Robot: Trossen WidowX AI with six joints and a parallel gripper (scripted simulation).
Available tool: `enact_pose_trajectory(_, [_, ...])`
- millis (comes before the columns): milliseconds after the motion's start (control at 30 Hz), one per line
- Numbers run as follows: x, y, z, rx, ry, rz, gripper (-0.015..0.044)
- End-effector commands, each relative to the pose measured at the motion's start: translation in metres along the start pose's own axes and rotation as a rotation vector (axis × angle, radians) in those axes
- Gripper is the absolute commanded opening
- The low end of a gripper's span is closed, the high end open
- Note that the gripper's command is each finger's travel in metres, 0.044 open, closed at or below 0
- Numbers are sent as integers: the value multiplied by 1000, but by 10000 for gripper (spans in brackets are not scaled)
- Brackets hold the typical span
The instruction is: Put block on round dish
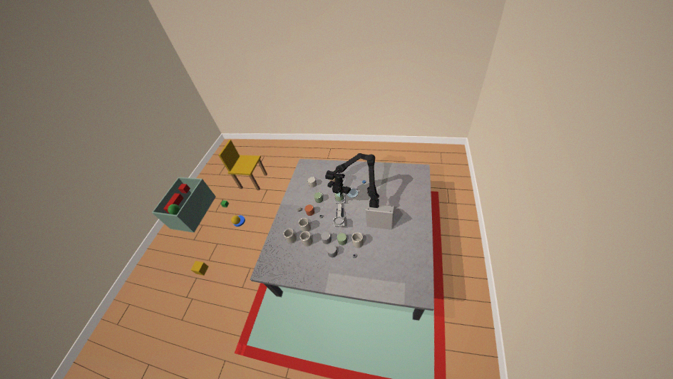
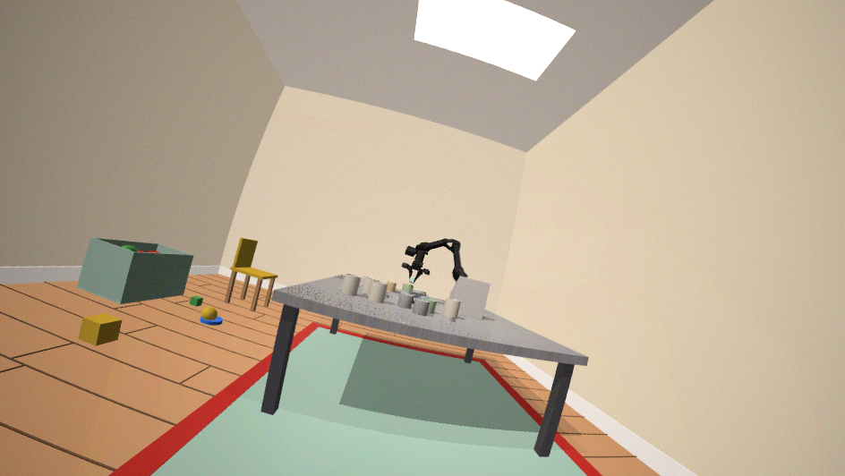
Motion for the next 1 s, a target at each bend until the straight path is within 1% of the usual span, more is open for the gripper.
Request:
enact_pose_trajectory(0, [-18, 3, 2, -7, 2, 10, 0])
enact_pose_trajectory(367, [-71, 11, 7, -14, -3, 59, 0])
enact_pose_trajectory(833, [-138, 22, 23, 22, -38, 152, 0])
enact_pose_trajectory(967, [-144, 23, 26, 28, -42, 162, 0])
Point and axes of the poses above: the point midway between the two fingers, 35 mm back from their tips, its own y axis out along the fingers, its own z axis across the jaws, x = y × z, the point moved 1 cm from there along -y, back along the fingers, and after that the axes turned 5 degrees about y, right-handed, at the moved point
